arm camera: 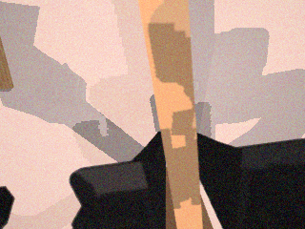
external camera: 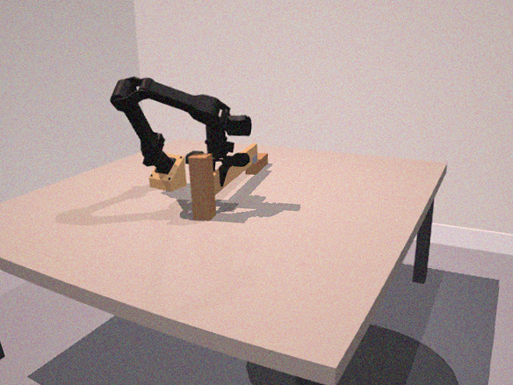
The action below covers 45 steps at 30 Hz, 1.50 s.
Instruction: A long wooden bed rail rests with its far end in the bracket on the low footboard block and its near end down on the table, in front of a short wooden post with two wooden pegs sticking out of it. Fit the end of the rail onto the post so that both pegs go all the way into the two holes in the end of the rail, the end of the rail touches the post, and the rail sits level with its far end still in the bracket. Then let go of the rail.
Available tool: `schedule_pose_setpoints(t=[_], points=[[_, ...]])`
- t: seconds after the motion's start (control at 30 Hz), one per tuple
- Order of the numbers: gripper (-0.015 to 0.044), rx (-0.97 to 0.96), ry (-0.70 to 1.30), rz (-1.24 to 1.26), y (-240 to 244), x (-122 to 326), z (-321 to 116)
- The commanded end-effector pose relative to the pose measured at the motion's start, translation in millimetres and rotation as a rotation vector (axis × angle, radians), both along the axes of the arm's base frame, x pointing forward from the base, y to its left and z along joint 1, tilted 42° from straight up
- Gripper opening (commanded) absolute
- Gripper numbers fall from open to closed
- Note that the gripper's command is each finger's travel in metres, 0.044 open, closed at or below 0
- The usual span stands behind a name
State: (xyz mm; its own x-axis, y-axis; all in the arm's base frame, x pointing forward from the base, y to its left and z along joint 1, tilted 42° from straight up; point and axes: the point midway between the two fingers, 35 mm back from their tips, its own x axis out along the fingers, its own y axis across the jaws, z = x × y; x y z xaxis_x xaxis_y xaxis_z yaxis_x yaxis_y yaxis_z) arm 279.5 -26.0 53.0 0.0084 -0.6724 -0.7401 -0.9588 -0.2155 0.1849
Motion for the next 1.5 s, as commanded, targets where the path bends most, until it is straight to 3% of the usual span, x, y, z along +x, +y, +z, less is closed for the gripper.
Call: schedule_pose_setpoints(t=[0.0, 1.47], points=[[0.0, 0.002, -0.007, 0.006, -0.2, 3.1, 3.8], [0.0, 0.001, -0.007, 0.006, -9.9, 7.0, 12.9]])
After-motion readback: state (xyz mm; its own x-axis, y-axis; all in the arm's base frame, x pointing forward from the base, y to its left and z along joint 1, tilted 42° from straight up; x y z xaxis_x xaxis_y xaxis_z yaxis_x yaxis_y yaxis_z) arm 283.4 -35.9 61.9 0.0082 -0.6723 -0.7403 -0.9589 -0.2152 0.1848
